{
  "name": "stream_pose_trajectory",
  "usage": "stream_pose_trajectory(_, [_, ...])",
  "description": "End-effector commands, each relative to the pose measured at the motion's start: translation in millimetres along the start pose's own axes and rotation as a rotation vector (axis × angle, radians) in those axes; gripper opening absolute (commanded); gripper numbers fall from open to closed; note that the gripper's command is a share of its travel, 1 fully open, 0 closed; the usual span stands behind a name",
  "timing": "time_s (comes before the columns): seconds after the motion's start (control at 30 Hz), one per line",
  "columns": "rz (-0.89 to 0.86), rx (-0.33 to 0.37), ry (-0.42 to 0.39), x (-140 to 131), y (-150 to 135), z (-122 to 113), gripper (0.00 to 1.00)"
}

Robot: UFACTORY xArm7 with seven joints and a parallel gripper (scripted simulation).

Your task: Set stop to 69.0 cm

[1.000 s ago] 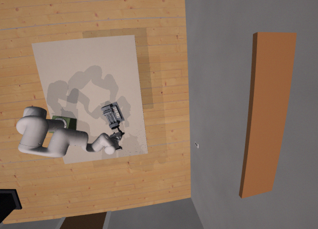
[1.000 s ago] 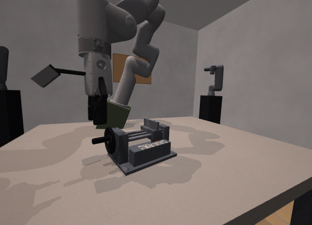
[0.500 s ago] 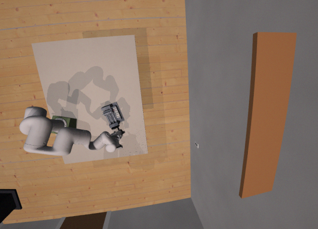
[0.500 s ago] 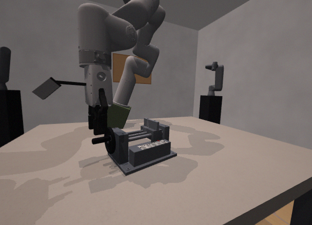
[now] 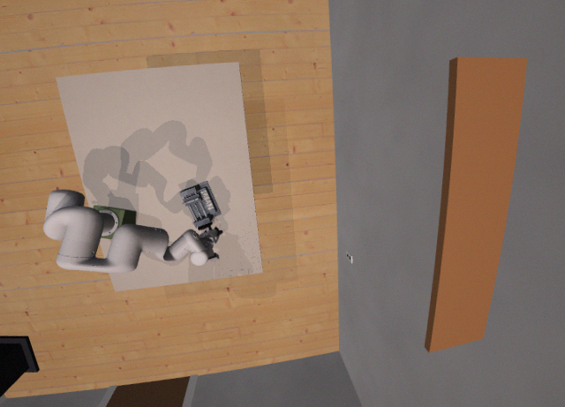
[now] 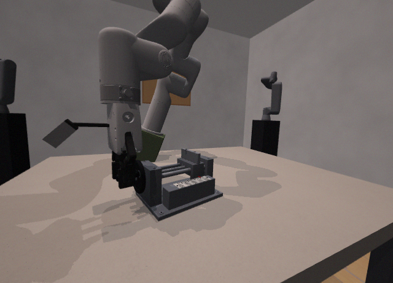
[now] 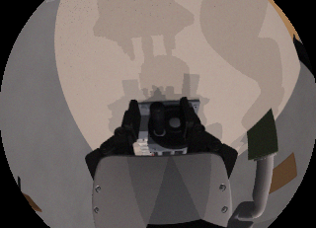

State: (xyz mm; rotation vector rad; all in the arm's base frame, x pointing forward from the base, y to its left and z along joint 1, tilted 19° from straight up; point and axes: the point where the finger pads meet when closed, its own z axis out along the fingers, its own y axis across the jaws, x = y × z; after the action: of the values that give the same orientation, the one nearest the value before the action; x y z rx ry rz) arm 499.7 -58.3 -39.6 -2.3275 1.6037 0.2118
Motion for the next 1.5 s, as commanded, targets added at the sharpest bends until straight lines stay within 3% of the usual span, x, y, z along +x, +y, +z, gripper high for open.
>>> stream_pose_trajectory(0.0, [0.000, 0.005, 0.004, 1.9, -1.7, 3.0, 0.57])
stream_pose_trajectory(0.47, [0.000, 0.005, 0.004, 1.9, -1.7, 3.4, 0.57])
stream_pose_trajectory(0.5, [0.000, 0.005, 0.004, 1.9, -1.7, 3.4, 0.06])
stream_pose_trajectory(1.47, [0.000, 0.005, 0.004, 1.9, -1.7, 3.4, 0.06])
